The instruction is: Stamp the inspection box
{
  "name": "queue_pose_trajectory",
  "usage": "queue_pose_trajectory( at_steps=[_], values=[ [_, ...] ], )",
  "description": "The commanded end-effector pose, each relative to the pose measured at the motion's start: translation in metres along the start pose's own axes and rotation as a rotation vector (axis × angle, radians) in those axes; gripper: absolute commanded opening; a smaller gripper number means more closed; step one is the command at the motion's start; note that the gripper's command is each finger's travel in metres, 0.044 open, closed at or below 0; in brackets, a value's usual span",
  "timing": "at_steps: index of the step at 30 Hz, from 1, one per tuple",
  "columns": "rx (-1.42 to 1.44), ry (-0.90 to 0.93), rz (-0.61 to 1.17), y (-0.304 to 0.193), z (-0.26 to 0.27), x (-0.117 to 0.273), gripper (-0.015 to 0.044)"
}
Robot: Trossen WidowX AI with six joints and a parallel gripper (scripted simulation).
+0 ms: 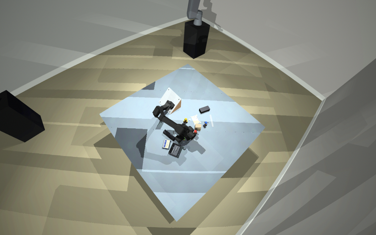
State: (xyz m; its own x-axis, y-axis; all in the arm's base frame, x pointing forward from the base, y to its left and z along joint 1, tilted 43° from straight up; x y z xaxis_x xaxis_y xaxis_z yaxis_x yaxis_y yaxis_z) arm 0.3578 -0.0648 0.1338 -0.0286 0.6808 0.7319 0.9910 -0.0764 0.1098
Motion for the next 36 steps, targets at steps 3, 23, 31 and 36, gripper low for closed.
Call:
queue_pose_trajectory(
  at_steps=[3, 23, 31, 36],
  values=[
    [-0.007, 0.005, 0.001, 0.0, 0.0, 0.003, 0.0],
    [-0.007, 0.008, 0.0, 0.0, 0.0, 0.013, 0.0],
    [-0.007, 0.009, 0.0, 0.0, 0.0, 0.017, 0.0],
    [-0.007, 0.01, -0.001, 0.0, 0.0, 0.019, 0.0]
  ],
)
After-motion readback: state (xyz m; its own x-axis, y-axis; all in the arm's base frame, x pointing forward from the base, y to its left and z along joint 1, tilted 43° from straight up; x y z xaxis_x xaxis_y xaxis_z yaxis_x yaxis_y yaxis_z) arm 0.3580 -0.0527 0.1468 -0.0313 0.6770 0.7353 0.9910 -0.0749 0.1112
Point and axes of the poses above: the point midway between the two fingers, 35 mm back from their tips, its own x axis back along the fingers, its own z axis across the jaws, y = z × x, the point moved 3 cm from there along x, back along the fingers, and after that the axes turned 7 degrees about -x, right-handed, at the moved point
